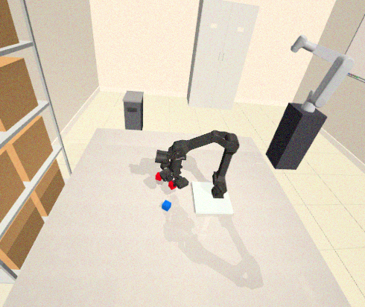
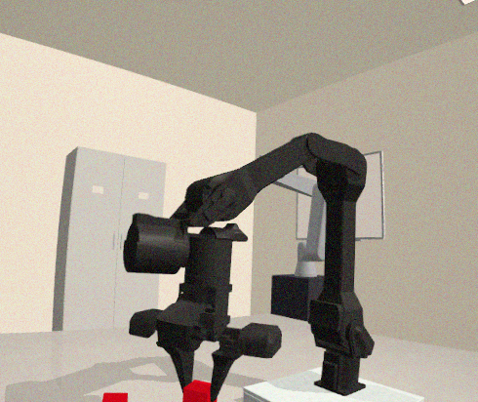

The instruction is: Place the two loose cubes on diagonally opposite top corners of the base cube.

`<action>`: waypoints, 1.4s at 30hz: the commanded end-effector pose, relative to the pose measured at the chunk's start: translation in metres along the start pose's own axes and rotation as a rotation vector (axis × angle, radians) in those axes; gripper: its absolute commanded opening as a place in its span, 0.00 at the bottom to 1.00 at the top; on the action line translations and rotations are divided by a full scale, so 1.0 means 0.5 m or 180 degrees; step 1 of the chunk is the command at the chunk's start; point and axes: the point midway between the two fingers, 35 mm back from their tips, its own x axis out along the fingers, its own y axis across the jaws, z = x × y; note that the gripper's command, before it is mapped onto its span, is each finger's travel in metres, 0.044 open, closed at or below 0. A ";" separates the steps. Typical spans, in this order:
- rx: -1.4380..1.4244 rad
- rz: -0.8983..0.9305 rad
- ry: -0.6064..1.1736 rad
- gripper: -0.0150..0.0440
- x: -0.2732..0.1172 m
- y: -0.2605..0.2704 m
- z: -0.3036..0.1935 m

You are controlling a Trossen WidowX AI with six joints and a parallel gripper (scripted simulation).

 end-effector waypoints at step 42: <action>0.0373 0.0069 0.0057 0.43 -0.136 0.010 0.007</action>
